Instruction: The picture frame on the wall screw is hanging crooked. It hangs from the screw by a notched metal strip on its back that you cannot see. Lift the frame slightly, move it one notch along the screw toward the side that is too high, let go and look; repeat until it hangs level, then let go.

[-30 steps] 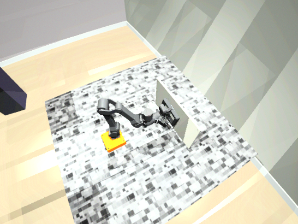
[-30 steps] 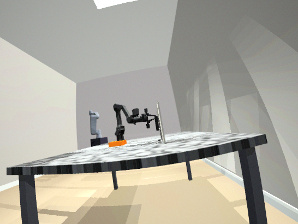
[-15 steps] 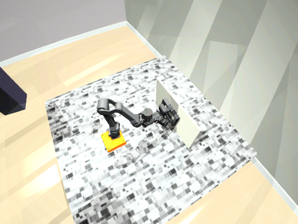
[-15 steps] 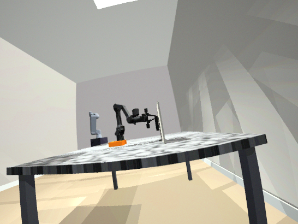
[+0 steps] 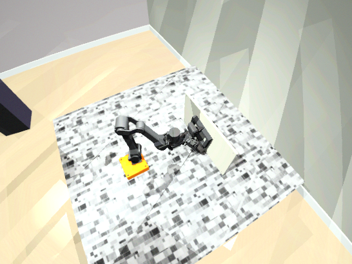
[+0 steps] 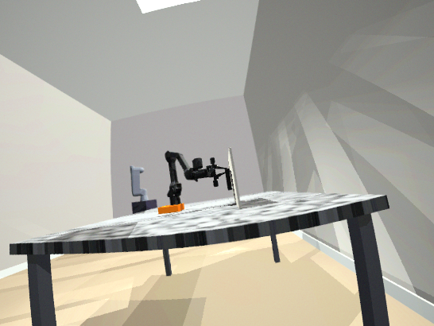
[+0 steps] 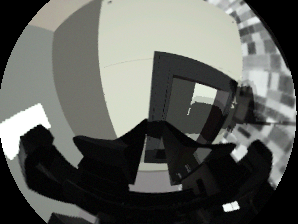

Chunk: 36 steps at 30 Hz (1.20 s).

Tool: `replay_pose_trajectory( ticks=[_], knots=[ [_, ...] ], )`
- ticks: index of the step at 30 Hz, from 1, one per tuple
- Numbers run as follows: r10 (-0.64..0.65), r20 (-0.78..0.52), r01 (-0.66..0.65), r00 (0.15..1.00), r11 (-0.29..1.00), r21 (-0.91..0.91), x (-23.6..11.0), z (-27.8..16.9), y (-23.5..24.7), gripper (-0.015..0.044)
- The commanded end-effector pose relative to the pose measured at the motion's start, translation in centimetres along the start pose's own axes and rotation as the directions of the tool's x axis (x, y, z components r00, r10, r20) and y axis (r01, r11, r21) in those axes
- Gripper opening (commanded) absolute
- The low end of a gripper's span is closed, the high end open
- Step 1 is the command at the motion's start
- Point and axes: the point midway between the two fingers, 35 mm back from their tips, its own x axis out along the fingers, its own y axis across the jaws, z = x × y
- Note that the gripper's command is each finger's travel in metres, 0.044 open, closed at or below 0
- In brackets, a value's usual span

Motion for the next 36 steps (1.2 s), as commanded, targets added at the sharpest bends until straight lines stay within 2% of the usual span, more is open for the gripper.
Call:
replay_pose_trajectory(
  ticks=[1,21,36],
  knots=[
    [0.012,0.001,-0.012,1.000,1.000,-0.001,0.0,0.0,0.2,0.0000],
    [-0.001,-0.002,0.001,1.000,1.000,-0.003,0.0,0.0,-0.3,0.0000],
    [-0.007,0.001,0.007,1.000,0.996,-0.085,0.0,-0.1,-0.9,0.0000]
  ],
)
